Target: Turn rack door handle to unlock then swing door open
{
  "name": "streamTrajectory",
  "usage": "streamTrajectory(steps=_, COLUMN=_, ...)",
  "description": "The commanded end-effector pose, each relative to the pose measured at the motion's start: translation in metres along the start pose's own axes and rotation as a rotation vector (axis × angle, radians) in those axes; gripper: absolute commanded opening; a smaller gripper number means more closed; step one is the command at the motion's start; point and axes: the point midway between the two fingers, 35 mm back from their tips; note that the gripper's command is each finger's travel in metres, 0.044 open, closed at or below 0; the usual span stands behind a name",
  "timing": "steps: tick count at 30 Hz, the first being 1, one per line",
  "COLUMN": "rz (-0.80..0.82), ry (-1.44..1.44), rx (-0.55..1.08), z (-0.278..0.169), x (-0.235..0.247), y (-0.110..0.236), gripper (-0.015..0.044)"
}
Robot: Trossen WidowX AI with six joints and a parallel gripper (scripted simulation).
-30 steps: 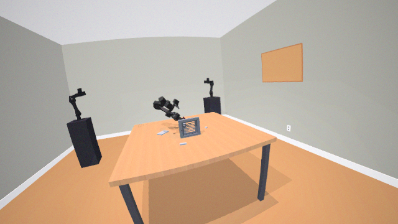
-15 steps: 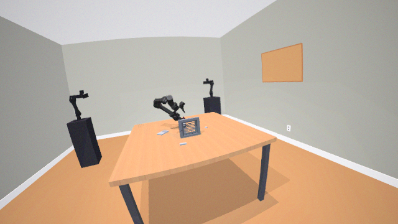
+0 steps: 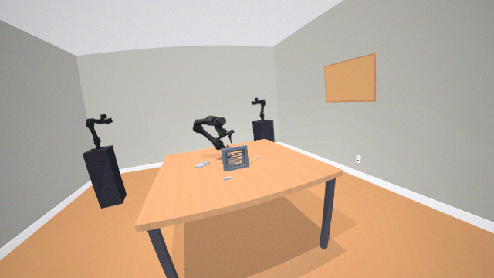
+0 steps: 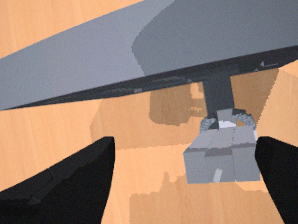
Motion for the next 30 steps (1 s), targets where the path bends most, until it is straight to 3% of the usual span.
streamTrajectory(steps=1, rz=-0.088, ry=0.042, rx=0.041, z=-0.004, x=0.001, y=0.001, gripper=0.0299)
streamTrajectory(steps=13, rz=-0.345, ry=0.198, rx=0.129, z=-0.012, x=0.001, y=0.006, gripper=0.0299)
streamTrajectory(steps=30, rz=-0.348, ry=0.211, rx=0.169, z=-0.014, x=-0.005, y=-0.010, gripper=0.0299)
Point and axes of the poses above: the point midway between the two fingers, 35 mm back from their tips, its own y axis back along the fingers, its own x axis across the jaws, z = x × y, and after that the axes turned 2 degrees about y, right-handed
